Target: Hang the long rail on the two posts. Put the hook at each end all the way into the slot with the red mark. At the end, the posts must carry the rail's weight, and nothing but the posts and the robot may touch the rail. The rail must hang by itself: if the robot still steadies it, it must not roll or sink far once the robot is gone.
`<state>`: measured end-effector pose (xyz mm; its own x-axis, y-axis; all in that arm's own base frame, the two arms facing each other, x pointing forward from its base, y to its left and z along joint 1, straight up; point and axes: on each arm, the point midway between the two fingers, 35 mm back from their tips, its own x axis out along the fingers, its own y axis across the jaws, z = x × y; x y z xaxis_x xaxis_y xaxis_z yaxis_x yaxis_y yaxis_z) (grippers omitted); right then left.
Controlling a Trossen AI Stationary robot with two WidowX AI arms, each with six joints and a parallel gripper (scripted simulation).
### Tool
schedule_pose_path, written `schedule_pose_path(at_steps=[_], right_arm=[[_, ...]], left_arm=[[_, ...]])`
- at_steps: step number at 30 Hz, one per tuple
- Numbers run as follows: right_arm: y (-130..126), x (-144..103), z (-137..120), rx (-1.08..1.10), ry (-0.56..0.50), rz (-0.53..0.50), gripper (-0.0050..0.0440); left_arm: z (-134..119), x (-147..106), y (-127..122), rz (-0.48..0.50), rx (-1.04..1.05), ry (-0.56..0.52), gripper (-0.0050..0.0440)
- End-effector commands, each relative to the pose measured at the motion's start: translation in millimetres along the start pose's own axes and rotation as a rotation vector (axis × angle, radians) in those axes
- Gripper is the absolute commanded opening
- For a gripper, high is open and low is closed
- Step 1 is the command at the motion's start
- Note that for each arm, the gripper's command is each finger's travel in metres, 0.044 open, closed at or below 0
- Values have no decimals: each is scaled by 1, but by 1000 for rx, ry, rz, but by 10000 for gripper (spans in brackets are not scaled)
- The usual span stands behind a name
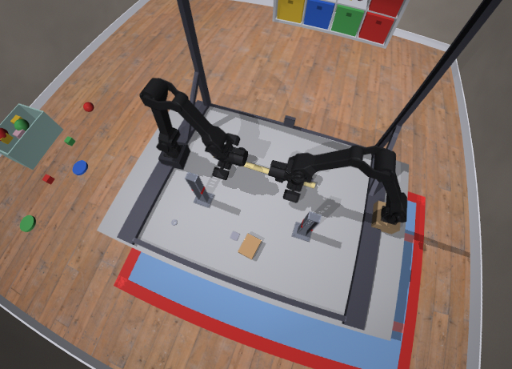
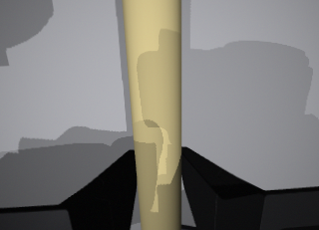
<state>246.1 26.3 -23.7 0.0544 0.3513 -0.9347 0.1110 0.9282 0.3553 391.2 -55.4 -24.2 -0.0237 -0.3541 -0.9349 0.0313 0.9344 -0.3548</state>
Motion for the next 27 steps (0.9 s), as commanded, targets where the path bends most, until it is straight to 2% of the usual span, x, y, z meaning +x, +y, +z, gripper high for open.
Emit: schedule_pose_path(at_steps=[1,3,9,12,13,18,20,22,25,27], right_arm=[[0,1,1,-5,-6,3,120],[0,1,1,-5,-6,3,120],[0,1,2,-5,-6,3,264],[0,1,2,-5,-6,3,265],[-2,1,1,-2,4,-2,289],[0,-27,7,-12,-24,-3,409],[0,-27,7,-12,-24,-3,409],[0,-43,7,-12,-25,1,440],[0,-65,7,-13,-25,0,440],[1,-65,7,-11,-23,-3,392]], left_arm=[[7,-9,-3,-3,15,-34,-50],[7,-9,-3,-3,15,-34,-50],[7,-9,-3,-3,15,-34,-50],[7,-9,-3,-3,15,-34,-50],[7,-9,-3,-3,15,-34,-50],[7,-9,-3,-3,15,-34,-50],[7,-9,-3,-3,15,-34,-50],[7,-9,-3,-3,15,-34,-50],[7,-9,-3,-3,15,-34,-50],[7,-9,-3,-3,15,-34,-50]])
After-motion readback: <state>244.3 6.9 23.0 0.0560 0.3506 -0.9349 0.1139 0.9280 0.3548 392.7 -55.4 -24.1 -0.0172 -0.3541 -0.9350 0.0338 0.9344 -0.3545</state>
